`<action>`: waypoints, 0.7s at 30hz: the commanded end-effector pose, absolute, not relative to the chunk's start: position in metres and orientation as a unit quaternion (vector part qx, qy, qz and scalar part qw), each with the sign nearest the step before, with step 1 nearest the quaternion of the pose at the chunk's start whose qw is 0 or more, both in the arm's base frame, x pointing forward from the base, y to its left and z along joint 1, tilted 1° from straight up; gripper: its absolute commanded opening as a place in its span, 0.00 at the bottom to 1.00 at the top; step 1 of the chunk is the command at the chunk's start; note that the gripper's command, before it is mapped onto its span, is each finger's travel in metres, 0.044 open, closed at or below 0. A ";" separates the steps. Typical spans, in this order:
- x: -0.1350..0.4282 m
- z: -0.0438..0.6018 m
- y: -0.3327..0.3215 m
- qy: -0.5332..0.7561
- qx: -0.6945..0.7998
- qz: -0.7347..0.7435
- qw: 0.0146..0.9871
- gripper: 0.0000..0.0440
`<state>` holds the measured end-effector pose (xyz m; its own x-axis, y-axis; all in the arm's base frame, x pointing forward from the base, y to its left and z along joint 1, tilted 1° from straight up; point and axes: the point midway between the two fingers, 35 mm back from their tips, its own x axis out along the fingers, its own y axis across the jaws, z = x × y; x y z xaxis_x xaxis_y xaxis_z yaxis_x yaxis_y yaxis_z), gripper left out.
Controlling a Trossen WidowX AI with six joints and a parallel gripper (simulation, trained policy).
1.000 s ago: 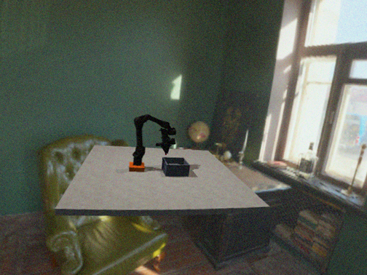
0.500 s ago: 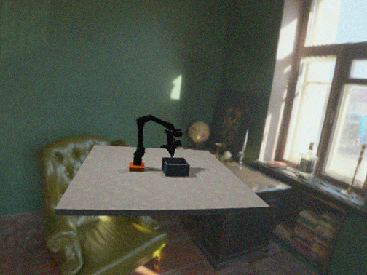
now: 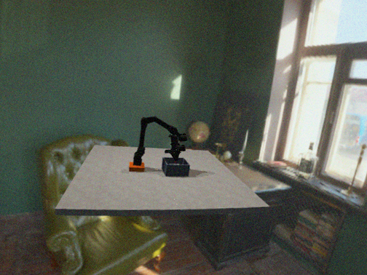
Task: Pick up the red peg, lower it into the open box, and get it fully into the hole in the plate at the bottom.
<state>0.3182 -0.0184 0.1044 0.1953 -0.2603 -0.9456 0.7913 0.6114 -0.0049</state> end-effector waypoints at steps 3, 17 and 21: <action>0.323 0.087 -0.025 0.544 0.245 -0.344 0.725 0.00; 0.335 0.066 -0.034 0.586 0.231 -0.305 0.714 0.47; 0.345 0.073 -0.033 0.591 0.237 -0.294 0.713 0.70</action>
<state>0.3383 -0.0341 0.0707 0.1300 -0.1556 -0.9792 0.7064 0.7076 -0.0187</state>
